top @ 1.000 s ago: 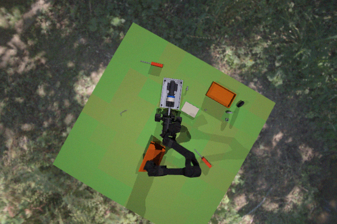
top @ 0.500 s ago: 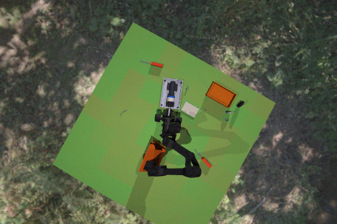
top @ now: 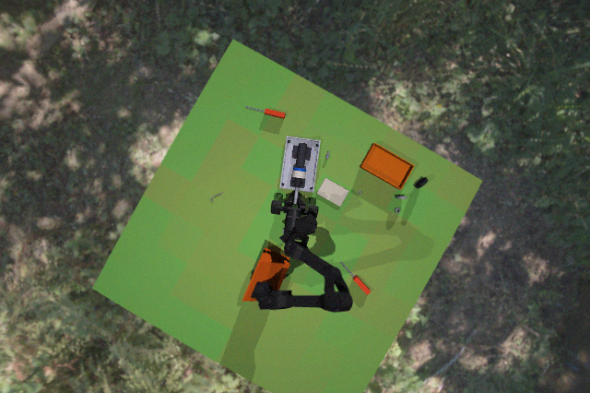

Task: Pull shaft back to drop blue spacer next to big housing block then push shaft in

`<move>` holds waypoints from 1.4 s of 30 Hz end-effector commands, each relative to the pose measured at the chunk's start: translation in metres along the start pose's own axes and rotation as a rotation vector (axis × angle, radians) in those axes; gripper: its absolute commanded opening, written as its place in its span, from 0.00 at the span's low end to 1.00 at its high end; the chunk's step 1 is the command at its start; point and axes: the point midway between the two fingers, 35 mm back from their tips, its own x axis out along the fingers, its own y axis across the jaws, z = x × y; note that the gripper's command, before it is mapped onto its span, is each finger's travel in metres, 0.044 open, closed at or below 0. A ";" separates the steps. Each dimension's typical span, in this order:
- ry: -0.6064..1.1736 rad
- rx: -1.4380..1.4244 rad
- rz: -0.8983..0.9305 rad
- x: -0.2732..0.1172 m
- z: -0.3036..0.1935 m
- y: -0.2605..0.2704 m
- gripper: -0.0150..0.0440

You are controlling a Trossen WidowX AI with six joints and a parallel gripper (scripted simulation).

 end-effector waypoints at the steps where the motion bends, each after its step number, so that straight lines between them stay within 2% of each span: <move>1: -0.002 -0.003 0.002 -0.001 0.001 0.001 0.25; 42: -0.002 -0.003 0.002 -0.004 0.004 0.001 0.25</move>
